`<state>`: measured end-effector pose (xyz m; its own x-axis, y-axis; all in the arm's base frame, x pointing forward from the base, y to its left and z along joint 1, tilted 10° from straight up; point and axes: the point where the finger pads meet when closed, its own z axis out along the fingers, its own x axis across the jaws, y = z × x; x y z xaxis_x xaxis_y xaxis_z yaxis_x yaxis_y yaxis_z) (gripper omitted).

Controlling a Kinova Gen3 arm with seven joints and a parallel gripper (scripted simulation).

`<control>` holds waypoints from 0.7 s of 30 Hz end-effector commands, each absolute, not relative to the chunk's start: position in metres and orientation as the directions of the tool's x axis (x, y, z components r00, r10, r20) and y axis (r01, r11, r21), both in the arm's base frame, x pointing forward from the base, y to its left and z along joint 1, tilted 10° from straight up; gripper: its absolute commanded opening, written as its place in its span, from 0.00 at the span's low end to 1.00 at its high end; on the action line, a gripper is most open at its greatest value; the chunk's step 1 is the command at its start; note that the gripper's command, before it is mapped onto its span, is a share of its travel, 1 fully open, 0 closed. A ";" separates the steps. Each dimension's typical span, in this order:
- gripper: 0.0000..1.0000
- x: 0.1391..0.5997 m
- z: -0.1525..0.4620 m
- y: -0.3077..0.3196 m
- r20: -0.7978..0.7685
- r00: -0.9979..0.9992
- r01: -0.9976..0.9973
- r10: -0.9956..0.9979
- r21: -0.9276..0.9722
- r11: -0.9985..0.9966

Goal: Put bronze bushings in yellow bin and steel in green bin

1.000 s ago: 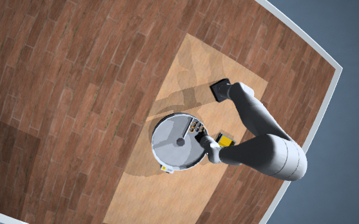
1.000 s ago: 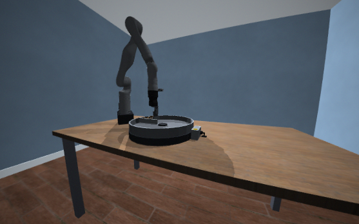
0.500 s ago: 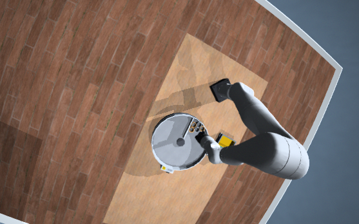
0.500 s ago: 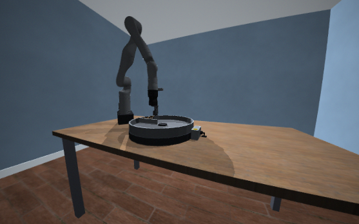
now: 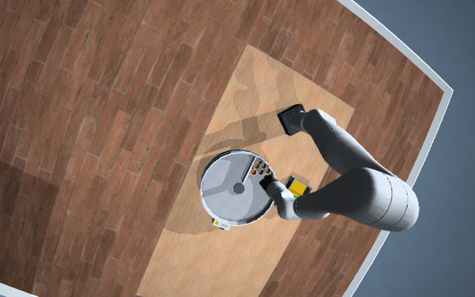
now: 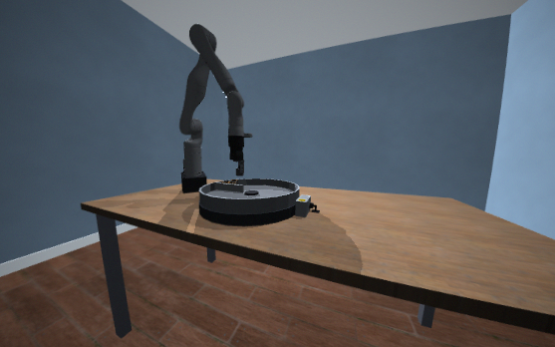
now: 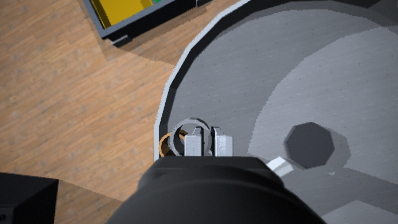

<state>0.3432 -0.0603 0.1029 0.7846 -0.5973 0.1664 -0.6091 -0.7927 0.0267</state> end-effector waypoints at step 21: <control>0.00 0.353 0.128 -0.038 0.178 0.801 -0.584 -0.572 0.026 -0.811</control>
